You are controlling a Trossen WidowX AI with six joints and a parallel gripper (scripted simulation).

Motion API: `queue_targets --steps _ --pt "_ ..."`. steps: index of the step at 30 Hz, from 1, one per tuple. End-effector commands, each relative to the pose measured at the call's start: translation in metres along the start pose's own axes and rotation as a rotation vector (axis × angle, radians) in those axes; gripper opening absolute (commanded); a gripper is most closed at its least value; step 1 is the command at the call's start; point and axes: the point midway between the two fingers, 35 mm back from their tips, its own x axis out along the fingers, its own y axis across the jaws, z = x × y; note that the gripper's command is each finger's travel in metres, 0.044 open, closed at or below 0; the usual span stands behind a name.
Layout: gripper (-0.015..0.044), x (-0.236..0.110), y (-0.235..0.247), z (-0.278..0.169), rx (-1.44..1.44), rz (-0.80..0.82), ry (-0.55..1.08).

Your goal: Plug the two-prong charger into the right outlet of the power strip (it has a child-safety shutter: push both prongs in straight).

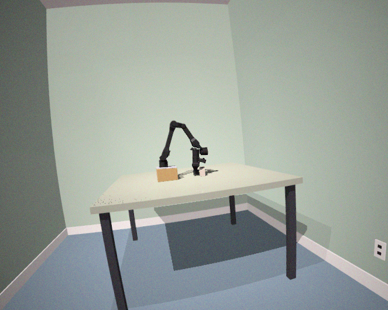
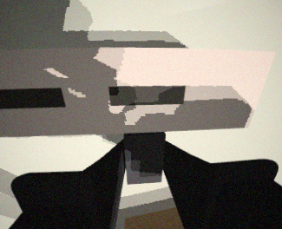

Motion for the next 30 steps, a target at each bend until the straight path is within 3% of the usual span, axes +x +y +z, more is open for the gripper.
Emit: queue_targets --steps 1,30 --pt "0.0000 -0.001 0.000 0.007 -0.004 0.004 -0.016" --pt "0.0000 -0.004 0.000 0.018 -0.004 0.004 -0.017"
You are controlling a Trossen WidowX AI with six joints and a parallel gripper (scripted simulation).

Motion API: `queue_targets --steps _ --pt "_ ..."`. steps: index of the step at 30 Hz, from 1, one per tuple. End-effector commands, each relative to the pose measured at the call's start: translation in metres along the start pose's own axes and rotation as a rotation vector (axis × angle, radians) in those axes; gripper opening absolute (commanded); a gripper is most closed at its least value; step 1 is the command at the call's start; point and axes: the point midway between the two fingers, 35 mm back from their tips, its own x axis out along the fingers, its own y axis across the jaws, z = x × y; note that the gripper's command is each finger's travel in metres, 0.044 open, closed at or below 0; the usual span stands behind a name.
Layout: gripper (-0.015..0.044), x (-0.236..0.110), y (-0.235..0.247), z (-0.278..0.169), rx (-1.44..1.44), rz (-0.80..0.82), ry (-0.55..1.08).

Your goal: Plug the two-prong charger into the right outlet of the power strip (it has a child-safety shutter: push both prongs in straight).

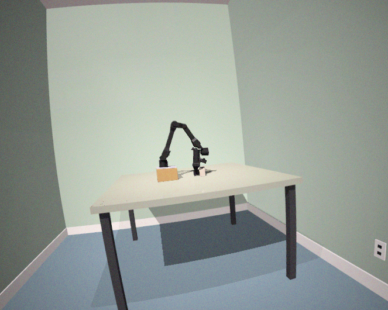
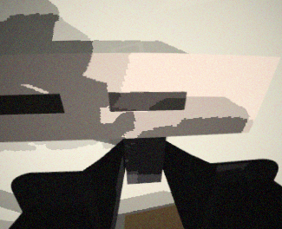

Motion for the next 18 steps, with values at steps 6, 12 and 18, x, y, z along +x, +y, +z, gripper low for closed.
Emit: queue_targets --steps 6,12,18 --pt "0.0000 -0.0057 0.0004 0.0164 -0.002 0.002 -0.043" --pt "0.0000 -0.0069 0.0004 0.0185 -0.002 0.002 -0.044" --pt "0.0000 -0.0079 0.0004 0.0207 -0.002 0.002 -0.044"
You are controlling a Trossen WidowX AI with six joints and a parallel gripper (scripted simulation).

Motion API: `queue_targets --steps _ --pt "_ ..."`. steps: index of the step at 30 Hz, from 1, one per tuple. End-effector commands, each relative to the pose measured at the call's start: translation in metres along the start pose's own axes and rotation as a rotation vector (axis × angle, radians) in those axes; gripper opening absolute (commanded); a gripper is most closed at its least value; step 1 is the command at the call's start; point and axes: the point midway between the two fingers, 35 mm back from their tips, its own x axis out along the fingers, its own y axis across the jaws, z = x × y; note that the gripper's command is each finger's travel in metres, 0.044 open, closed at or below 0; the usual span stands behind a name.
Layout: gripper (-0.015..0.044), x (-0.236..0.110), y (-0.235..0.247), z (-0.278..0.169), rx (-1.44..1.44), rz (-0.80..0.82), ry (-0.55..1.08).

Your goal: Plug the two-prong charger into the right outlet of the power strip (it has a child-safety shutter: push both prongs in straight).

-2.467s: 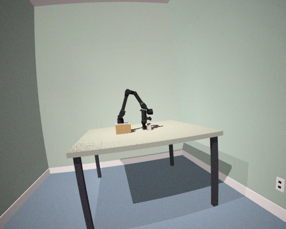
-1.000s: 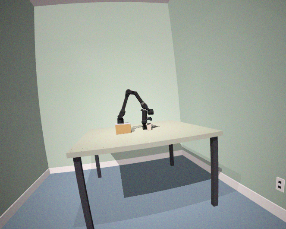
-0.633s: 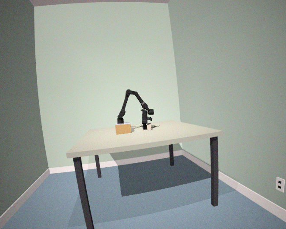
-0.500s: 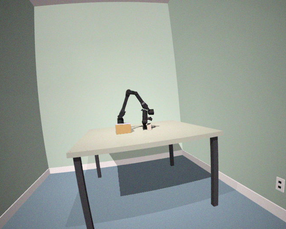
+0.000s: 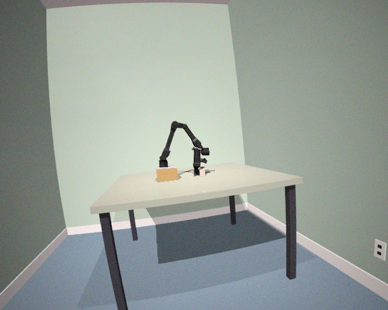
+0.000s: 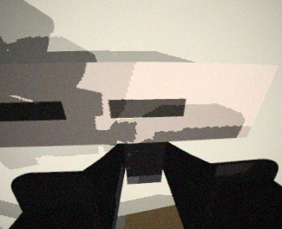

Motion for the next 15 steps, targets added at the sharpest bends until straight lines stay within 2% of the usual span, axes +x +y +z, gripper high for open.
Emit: queue_targets --steps 1,12,15 --pt "0.0000 -0.006 0.000 0.017 -0.001 0.002 -0.050" --pt "0.0000 -0.006 0.000 0.016 -0.001 0.002 -0.050" --pt "0.0000 0.000 0.000 0.003 -0.001 0.000 -0.003"
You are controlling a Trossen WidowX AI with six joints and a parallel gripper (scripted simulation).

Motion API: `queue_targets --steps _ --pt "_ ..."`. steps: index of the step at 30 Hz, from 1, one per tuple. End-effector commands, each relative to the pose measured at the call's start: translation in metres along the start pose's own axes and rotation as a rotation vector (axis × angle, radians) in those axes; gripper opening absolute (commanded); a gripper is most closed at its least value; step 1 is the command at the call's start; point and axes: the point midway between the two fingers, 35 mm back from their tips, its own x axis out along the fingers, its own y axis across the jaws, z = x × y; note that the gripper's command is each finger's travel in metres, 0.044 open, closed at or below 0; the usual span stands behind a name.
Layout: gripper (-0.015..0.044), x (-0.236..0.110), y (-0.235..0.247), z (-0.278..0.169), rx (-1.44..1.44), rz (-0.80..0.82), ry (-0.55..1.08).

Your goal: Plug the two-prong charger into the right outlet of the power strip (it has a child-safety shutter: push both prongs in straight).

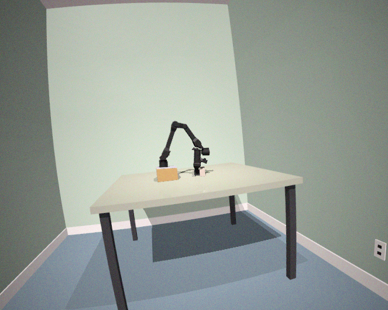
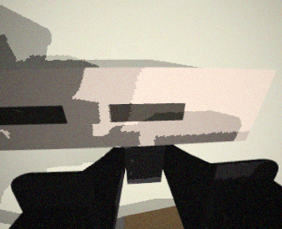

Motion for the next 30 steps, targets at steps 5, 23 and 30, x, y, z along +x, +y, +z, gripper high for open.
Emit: queue_targets --steps 5,23,30 --pt "0.0000 -0.0005 0.0002 0.0007 0.000 0.000 -0.002" --pt "0.0420 -0.0005 0.0002 0.0007 0.000 0.000 -0.002" --pt "0.0440 -0.0003 0.0002 -0.0006 0.000 0.000 -0.006"
